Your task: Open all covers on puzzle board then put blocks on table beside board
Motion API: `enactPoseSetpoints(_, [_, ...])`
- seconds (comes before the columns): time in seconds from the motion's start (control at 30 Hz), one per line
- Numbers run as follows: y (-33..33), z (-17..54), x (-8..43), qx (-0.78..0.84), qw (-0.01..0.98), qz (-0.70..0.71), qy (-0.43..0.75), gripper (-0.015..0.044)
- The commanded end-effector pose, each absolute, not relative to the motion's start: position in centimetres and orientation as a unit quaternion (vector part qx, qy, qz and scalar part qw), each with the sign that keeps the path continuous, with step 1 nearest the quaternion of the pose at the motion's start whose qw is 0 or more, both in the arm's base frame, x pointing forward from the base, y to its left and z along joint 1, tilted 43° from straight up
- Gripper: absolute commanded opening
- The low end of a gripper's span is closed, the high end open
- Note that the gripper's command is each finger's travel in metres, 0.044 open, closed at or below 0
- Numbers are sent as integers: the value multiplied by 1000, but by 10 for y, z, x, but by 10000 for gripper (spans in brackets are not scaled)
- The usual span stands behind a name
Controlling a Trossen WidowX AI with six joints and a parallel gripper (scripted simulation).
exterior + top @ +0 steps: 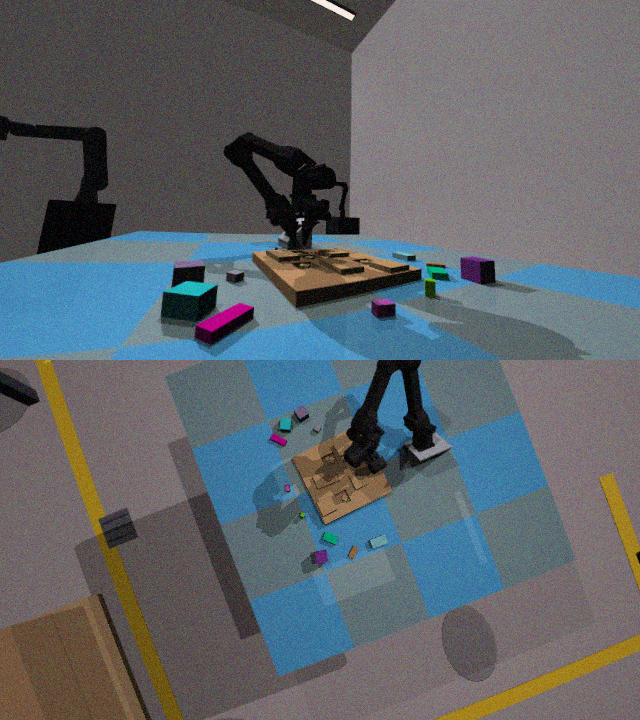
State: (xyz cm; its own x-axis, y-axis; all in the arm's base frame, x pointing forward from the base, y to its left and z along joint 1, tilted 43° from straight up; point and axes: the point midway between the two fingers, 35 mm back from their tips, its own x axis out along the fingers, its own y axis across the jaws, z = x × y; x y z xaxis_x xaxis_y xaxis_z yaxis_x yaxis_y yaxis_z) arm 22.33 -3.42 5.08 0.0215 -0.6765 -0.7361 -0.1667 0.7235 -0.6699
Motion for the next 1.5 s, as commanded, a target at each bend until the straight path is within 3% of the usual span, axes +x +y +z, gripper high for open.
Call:
enactPoseSetpoints(0.0, [-38, 47, 222, -317, 638, -200, 672, 144])
enactPoseSetpoints(1.27, [-53, 32, 222, -318, 638, -200, 672, 144])
enactPoseSetpoints(1.47, [-52, 33, 223, -315, 640, -200, 671, 104])
